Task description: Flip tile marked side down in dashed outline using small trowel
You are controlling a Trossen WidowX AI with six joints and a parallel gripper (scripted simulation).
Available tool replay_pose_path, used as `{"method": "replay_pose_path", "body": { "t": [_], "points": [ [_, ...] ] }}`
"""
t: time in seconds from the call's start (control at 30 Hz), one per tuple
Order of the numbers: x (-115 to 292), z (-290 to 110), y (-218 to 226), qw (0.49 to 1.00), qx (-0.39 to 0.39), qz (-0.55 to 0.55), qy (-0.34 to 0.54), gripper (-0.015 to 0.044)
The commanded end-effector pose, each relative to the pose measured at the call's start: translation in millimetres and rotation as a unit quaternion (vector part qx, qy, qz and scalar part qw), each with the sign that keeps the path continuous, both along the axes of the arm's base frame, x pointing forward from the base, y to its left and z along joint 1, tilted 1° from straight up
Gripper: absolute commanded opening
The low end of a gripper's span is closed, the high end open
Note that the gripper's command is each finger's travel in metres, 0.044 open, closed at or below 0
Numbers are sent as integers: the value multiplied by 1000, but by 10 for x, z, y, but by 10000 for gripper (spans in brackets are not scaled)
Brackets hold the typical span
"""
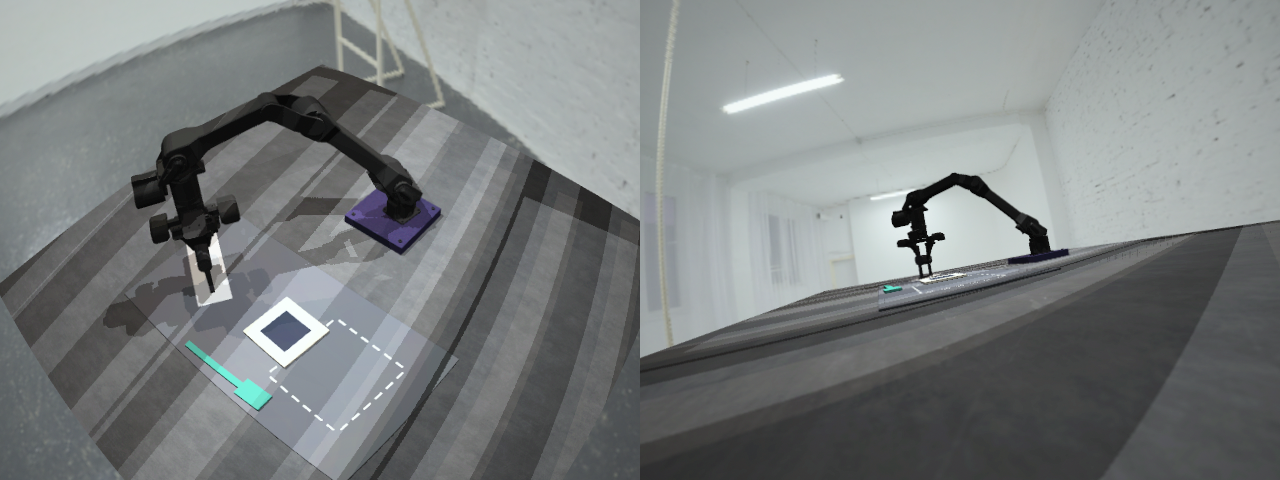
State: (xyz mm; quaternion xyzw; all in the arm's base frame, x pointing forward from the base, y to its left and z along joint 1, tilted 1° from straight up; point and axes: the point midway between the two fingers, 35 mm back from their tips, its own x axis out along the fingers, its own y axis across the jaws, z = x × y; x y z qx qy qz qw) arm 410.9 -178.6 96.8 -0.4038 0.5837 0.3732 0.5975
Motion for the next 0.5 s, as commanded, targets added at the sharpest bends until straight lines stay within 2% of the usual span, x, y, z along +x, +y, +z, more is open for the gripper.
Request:
{"method": "replay_pose_path", "body": {
  "t": [0.0,0.33,0.47],
  "points": [
    [0,5,1,1000,0,-2,-1,130],
    [0,5,1,1000,0,1,-1,130],
    [0,5,1,999,-2,48,0,130]
  ]
}}
